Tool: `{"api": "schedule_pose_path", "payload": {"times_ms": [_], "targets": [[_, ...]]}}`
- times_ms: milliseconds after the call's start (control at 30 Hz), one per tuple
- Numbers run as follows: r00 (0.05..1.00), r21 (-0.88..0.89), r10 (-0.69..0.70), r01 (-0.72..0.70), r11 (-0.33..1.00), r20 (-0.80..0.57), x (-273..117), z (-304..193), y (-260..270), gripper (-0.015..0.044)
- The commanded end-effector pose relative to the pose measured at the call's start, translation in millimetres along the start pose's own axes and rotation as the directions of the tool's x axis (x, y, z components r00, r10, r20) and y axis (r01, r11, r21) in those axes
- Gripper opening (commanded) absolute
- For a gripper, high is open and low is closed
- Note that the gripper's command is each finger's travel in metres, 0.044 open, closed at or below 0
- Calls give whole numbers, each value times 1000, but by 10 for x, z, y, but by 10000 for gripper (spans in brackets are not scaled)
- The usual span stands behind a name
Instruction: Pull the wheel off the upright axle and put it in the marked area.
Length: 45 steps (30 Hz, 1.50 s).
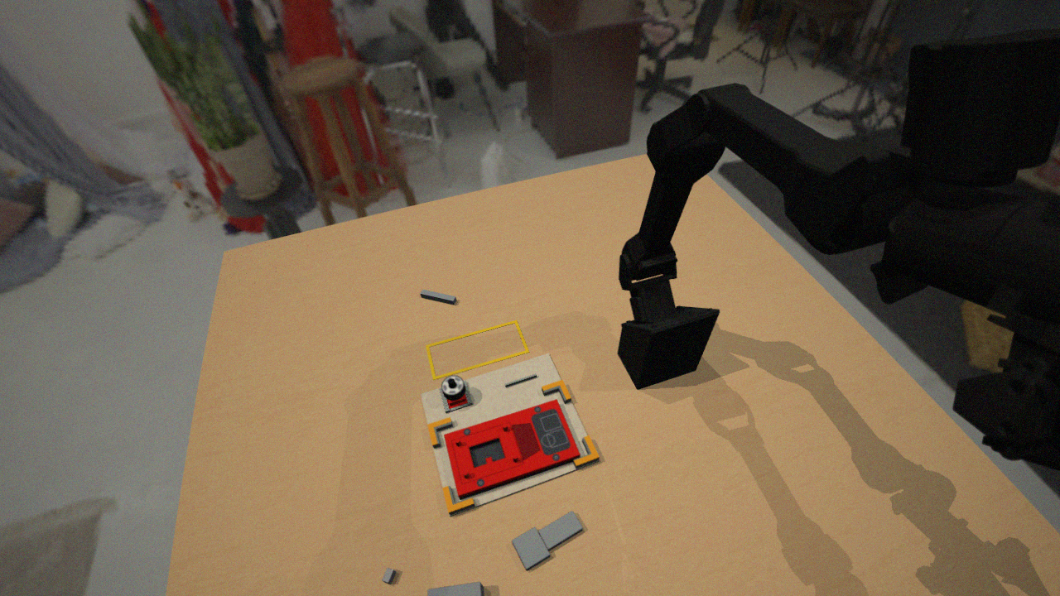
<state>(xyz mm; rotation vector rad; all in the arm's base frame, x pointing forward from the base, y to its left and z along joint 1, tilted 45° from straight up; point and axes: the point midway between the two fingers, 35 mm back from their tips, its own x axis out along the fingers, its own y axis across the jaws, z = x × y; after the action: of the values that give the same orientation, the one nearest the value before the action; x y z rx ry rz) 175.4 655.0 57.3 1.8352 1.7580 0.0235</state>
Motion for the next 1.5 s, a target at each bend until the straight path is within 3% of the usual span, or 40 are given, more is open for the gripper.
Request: {"api": "schedule_pose_path", "payload": {"times_ms": [0, 100, 367, 667, 1100, 1467], "targets": [[1000, 0, 2, -2, 1000, 5, -4, 14, 15, 374], [997, -2, 33, -33, 999, 69, -68, 212, 216, 300], [950, -21, 119, -118, 993, 289, -397, 895, 840, 300], [836, -57, 174, -169, 984, 520, -947, 1630, 1391, 300], [567, -67, 166, -190, 979, 807, -2076, 2621, 1940, 300], [283, -21, 66, -159, 987, 957, -3248, 3271, 2097, 300]]}}
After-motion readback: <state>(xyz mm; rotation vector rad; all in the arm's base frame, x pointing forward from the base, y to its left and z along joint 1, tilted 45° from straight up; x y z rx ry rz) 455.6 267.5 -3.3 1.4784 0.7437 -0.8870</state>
